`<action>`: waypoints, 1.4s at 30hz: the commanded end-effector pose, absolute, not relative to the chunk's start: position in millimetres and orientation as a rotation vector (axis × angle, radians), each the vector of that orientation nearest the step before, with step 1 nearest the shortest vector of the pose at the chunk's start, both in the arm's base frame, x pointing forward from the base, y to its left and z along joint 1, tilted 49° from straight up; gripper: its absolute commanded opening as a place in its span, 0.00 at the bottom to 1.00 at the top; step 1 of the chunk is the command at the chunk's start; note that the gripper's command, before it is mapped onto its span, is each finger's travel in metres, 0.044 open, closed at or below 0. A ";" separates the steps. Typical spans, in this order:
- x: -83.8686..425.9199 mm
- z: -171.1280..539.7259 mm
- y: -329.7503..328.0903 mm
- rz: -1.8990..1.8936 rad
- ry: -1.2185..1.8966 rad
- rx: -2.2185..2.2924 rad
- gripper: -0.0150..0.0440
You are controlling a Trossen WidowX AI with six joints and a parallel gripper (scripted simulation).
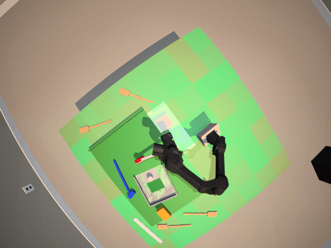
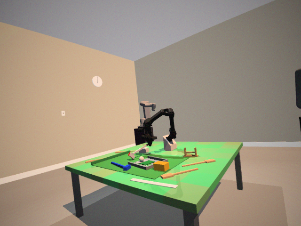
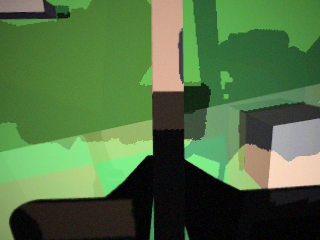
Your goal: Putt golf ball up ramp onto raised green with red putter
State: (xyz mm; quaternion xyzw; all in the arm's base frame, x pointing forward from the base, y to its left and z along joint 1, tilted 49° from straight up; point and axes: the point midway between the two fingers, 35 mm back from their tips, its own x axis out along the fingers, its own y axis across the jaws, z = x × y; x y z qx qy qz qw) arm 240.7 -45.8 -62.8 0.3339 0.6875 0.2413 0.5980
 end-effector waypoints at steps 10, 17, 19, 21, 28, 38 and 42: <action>244.7 -33.5 -79.3 0.550 1.581 0.772 0.25; 244.7 -33.5 -79.3 0.550 1.581 0.772 0.25; 244.7 -33.5 -79.3 0.550 1.581 0.772 0.25; 244.7 -33.5 -79.3 0.550 1.581 0.772 0.25; 244.7 -33.5 -79.3 0.550 1.581 0.772 0.25; 244.7 -33.5 -79.3 0.550 1.581 0.772 0.25; 244.7 -33.5 -79.3 0.550 1.581 0.772 0.25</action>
